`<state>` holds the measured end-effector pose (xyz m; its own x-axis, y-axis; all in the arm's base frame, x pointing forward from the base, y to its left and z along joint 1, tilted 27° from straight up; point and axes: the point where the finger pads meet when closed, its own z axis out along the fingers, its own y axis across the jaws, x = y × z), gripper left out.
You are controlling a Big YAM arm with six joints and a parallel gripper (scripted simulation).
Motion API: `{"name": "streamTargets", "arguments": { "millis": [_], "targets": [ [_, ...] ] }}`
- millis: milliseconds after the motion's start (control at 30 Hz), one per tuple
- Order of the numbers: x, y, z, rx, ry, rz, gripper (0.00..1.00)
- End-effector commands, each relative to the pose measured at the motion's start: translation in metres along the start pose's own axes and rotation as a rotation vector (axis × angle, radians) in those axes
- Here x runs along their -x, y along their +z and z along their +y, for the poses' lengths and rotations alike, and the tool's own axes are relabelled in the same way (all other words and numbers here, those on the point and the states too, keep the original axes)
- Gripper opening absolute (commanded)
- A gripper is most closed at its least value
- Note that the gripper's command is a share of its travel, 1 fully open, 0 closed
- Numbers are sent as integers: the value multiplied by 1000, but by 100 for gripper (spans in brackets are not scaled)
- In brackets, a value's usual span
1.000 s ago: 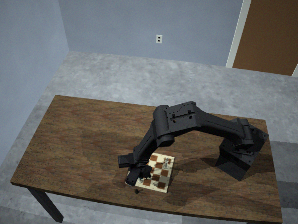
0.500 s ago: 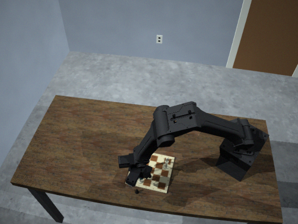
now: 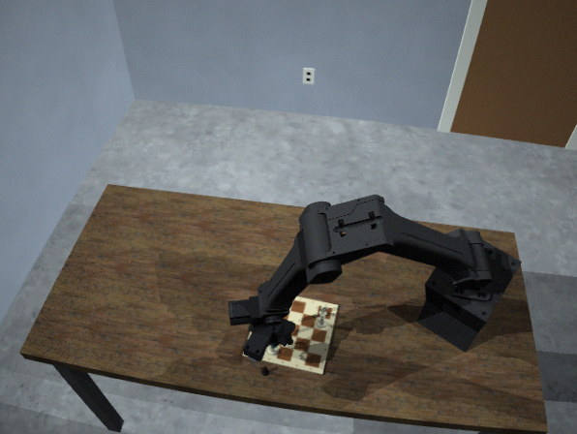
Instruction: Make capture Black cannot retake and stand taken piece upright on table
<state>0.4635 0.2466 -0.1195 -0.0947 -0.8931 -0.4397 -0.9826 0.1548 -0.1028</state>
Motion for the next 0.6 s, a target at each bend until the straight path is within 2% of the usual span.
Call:
{"name": "streamTargets", "arguments": {
  "millis": [0, 200, 333, 433, 467, 500, 567],
  "targets": [
    [1, -36, -13, -31, -1, -15, 0],
    [0, -80, -11, -32, -2, -14, 0],
    [0, -102, -11, -32, -2, -14, 0],
    [-1, -104, -10, -31, -1, -12, 0],
    [-9, -95, -4, -6, 10, 1, 0],
    [-11, -93, -3, -1, 12, 5, 0],
    [-9, -95, -4, -5, 11, 3, 0]
  ]
}}
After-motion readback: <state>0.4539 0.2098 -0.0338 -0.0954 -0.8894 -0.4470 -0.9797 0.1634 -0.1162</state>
